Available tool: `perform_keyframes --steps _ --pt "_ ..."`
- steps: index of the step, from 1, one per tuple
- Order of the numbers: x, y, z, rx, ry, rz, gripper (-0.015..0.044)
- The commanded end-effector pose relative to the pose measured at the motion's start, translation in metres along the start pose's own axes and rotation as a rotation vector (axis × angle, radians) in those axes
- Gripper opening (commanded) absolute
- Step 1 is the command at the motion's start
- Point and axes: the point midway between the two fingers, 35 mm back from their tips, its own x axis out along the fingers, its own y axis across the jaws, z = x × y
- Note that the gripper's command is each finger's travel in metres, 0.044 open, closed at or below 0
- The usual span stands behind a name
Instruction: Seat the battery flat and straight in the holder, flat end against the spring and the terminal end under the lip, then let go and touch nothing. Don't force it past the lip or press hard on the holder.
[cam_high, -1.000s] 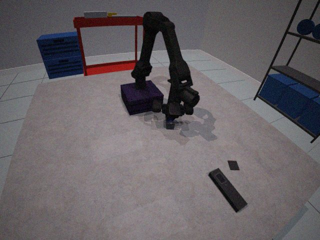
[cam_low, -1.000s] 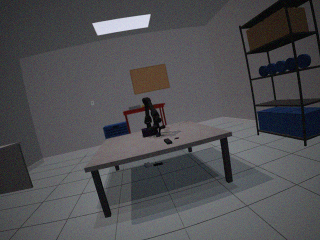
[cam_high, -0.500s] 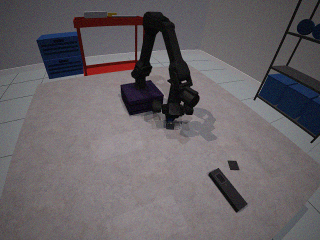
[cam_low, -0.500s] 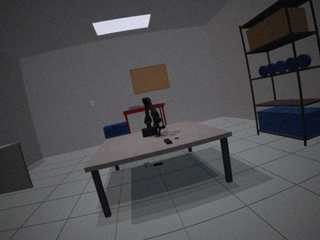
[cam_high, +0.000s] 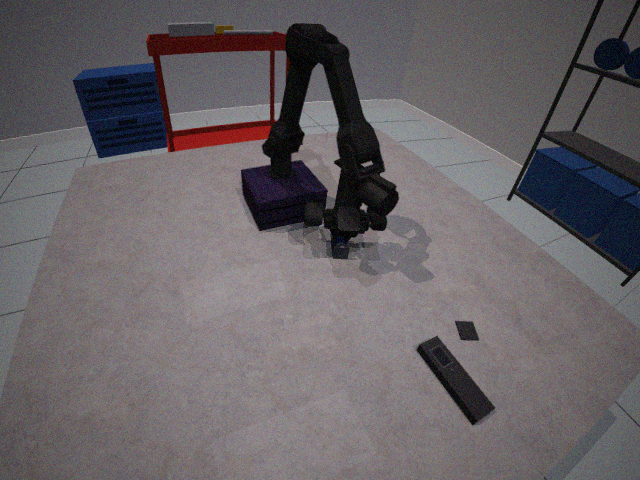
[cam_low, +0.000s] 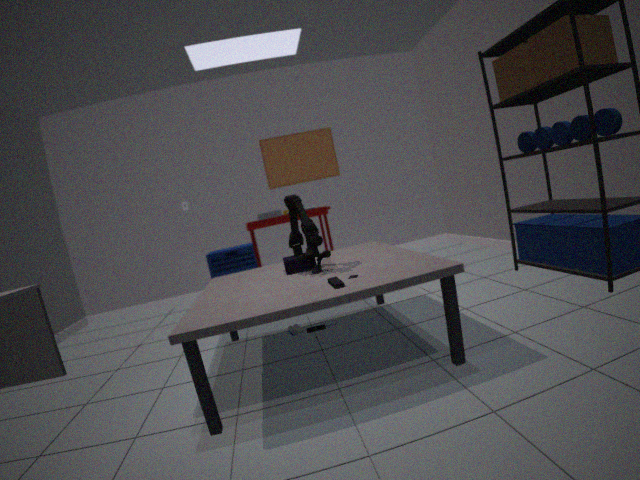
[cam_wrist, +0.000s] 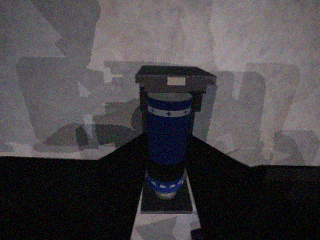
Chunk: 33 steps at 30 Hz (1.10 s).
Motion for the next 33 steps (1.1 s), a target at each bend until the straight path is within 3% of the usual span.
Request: perform_keyframes --steps 1,17,21,33 --pt "0.002 -0.001 0.002 -0.005 0.01 -0.004 0.0088" --pt "0.001 -0.001 0.008 -0.006 0.006 0.007 0.0088" --pt "0.001 -0.001 0.008 -0.006 0.006 0.007 0.019" --pt "-0.016 -0.001 0.008 -0.001 0.003 0.011 0.019"
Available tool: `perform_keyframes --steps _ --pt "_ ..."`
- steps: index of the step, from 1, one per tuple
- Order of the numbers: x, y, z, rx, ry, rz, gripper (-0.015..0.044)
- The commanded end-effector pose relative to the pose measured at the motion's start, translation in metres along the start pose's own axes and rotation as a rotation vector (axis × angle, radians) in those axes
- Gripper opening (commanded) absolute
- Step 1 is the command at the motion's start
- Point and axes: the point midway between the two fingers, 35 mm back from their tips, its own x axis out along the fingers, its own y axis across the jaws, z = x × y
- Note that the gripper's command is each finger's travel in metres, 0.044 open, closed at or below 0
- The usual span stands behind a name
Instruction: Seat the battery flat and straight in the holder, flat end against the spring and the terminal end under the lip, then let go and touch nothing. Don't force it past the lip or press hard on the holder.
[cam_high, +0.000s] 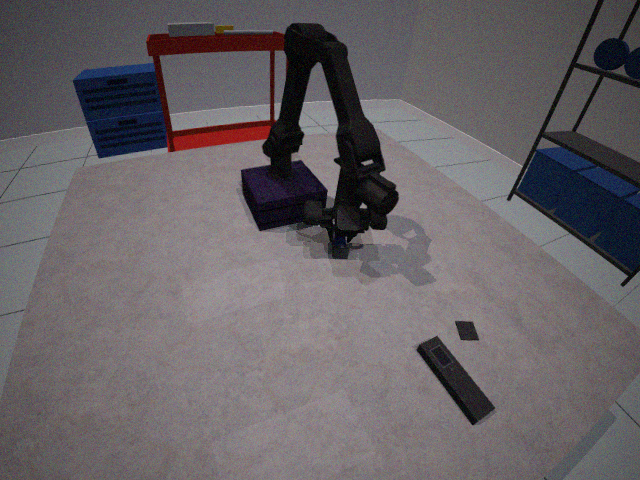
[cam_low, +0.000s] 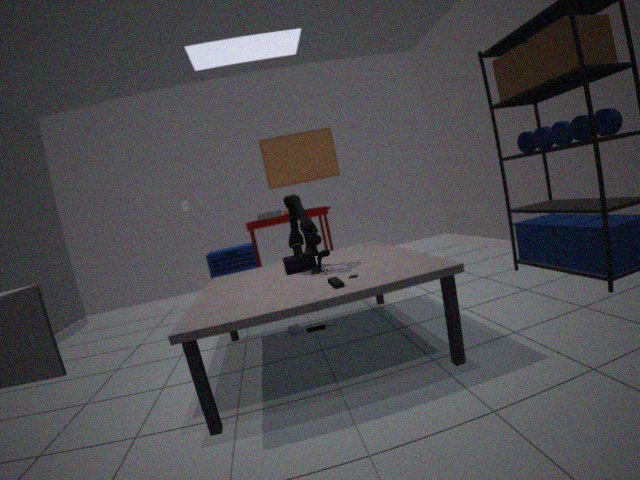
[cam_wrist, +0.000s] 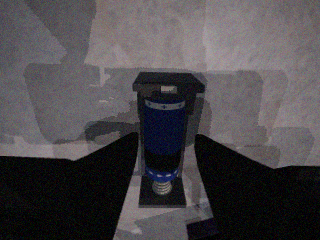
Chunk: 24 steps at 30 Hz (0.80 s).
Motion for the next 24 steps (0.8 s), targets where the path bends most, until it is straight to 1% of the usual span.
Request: perform_keyframes --steps 1,5,7,13,14,15,24 --pt "-0.007 0.002 0.002 0.0 -0.012 0.009 0.019" --pt "-0.007 0.002 0.002 0.0 -0.012 0.009 0.019" --pt "-0.011 0.001 0.002 0.0 -0.007 0.006 0.0242" --pt "-0.071 0.0 -0.002 0.0 -0.011 0.009 0.04" --pt "-0.076 -0.001 -0.003 0.0 -0.012 0.009 0.0426" --pt "-0.078 -0.001 -0.004 0.0 -0.012 0.009 0.044" --pt "-0.078 -0.001 -0.003 0.0 -0.012 0.009 0.044"
